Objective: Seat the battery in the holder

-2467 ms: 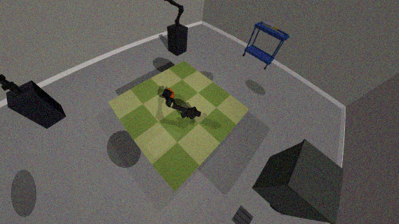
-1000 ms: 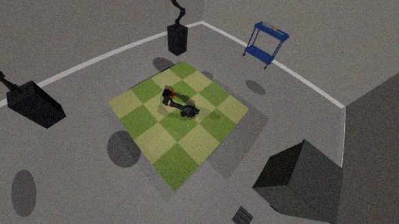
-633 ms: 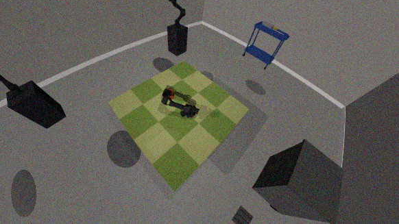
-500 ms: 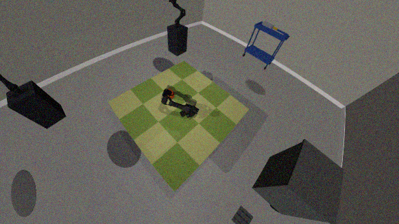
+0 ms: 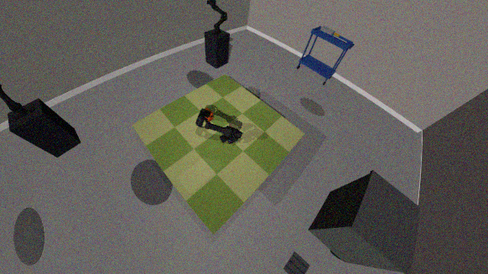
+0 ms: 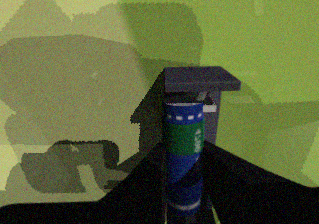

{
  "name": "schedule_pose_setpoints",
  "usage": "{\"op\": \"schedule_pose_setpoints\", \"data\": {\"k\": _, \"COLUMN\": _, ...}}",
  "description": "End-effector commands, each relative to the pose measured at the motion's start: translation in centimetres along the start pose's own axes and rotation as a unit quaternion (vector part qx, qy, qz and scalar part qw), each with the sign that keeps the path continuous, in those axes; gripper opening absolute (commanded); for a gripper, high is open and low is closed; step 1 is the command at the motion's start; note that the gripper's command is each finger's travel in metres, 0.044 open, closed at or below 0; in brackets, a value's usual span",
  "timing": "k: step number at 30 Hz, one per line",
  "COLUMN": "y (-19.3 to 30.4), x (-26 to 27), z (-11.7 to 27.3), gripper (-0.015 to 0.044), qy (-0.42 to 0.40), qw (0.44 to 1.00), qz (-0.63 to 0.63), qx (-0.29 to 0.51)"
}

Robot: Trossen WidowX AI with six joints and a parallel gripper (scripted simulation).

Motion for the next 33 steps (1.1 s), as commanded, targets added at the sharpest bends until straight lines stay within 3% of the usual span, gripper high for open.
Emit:
{"op": "schedule_pose_setpoints", "data": {"k": 1, "y": -0.2, "x": -0.3, "z": -0.2, "gripper": 0.0063, "qy": 0.0, "qw": 1.0, "qz": -0.004, "qx": -0.012}}
{"op": "schedule_pose_setpoints", "data": {"k": 33, "y": 0.8, "x": -0.8, "z": -0.5, "gripper": 0.0063, "qy": -0.022, "qw": 0.997, "qz": -0.005, "qx": -0.073}}
Point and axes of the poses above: the point midway between the two fingers, 35 mm back from their tips, its own z axis back along the fingers, its own x axis across the jaws, y = z × x, the point moved 4 cm from there along z, back along the fingers, and after that the axes turned 14 degrees about -z, right-handed, at the moved point
